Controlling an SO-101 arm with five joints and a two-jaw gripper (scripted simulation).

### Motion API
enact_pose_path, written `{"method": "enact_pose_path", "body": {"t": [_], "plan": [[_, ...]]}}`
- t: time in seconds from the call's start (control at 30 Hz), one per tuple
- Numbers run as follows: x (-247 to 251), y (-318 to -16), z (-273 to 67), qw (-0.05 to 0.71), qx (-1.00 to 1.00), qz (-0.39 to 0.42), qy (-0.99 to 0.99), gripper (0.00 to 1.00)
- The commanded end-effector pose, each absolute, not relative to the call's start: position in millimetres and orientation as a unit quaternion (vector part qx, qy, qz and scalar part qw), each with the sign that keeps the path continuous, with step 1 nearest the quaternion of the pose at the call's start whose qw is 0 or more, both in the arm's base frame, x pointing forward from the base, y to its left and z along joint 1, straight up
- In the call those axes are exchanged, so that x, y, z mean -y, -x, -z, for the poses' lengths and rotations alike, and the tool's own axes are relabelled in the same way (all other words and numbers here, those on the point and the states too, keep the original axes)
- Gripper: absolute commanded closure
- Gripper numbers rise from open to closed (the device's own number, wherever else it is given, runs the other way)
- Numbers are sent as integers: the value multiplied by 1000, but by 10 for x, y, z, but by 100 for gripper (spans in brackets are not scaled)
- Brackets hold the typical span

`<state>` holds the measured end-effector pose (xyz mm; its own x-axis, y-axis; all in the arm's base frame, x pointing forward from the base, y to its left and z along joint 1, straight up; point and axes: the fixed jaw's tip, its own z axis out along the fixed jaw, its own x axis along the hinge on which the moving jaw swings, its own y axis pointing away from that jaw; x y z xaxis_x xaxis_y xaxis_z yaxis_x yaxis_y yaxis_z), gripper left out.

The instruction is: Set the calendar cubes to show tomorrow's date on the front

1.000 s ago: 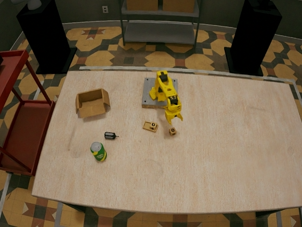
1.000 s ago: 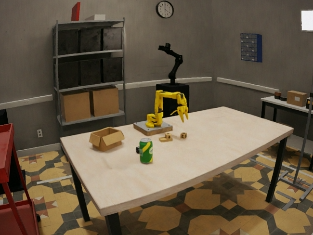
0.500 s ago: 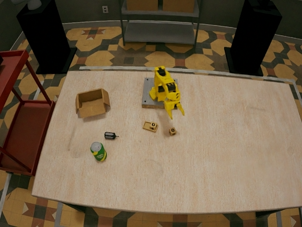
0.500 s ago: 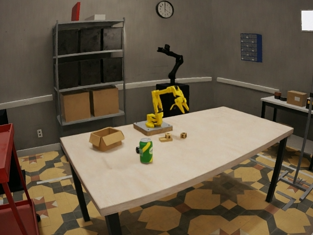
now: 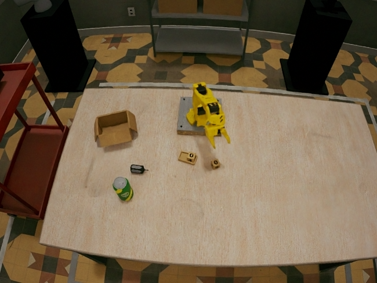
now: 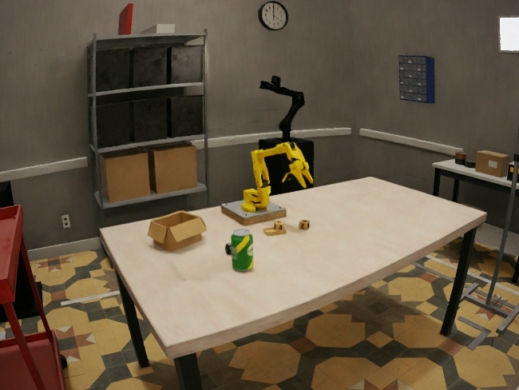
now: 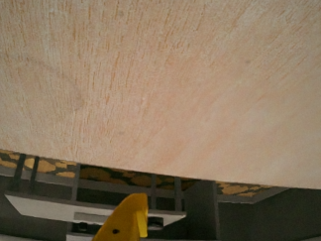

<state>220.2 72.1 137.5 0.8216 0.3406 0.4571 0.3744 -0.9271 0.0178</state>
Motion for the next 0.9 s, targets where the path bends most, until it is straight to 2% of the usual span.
{"method": "enact_pose_path", "body": {"t": [0.0, 0.87], "plan": [[-707, -2199, -1420, 39, 177, 240, 954, 65], [-737, -2183, -1388, 81, 19, 229, 970, 65]]}}
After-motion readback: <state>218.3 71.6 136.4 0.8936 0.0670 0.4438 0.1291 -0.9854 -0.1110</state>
